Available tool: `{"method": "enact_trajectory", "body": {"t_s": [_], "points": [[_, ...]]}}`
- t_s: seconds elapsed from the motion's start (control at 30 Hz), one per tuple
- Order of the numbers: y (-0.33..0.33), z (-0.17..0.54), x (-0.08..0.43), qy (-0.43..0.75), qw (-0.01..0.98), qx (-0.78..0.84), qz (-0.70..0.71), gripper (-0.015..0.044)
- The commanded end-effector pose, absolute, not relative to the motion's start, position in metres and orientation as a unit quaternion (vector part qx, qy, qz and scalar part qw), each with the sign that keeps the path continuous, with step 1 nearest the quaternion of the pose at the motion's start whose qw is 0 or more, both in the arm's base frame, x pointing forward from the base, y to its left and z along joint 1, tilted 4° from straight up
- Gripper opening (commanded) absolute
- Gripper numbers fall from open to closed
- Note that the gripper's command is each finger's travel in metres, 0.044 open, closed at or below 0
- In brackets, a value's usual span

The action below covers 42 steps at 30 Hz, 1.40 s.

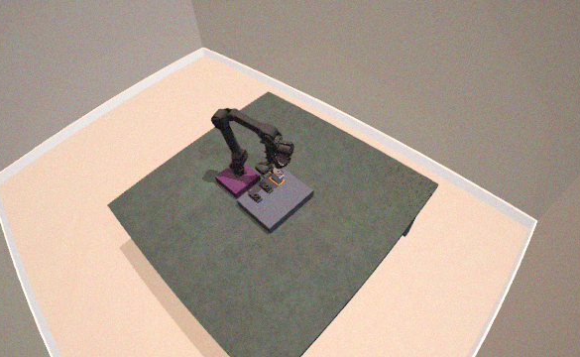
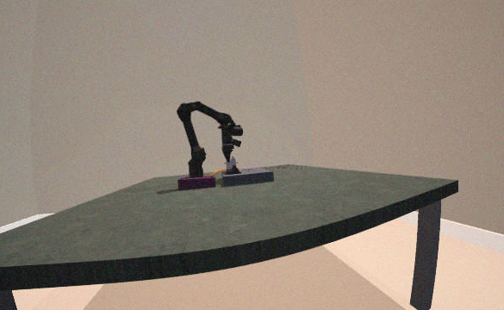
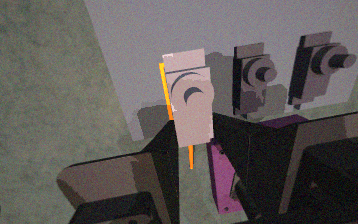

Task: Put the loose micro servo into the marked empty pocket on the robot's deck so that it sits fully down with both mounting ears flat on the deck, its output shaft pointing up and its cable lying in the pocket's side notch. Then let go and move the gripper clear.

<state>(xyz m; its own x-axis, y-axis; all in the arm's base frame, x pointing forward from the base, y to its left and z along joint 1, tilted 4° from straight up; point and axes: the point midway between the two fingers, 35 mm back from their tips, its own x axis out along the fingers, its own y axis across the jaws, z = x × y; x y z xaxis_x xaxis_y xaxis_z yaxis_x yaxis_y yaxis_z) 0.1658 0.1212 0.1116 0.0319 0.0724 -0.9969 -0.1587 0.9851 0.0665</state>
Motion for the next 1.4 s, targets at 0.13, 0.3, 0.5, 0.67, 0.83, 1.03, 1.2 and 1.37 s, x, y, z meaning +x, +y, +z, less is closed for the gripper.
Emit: {"method": "enact_trajectory", "body": {"t_s": [0.13, 0.3, 0.5, 0.67, 0.83, 1.03, 1.2, 1.37], "points": [[0.12, 0.113, 0.165, 0.688, 0.72, -0.03, 0.082, 0.0], [0.118, 0.113, 0.162, 0.688, 0.72, -0.03, 0.082, 0.0], [0.118, 0.113, 0.162, 0.688, 0.72, -0.03, 0.082, 0.0], [0.119, 0.111, 0.162, 0.688, 0.72, -0.03, 0.082, 0.0], [0.119, 0.106, 0.162, 0.688, 0.72, -0.03, 0.082, 0.0], [0.119, 0.1, 0.162, 0.688, 0.72, -0.03, 0.082, 0.0], [0.12, 0.095, 0.162, 0.688, 0.72, -0.03, 0.082, 0.0], [0.12, 0.09, 0.163, 0.688, 0.72, -0.03, 0.082, 0.0]]}}
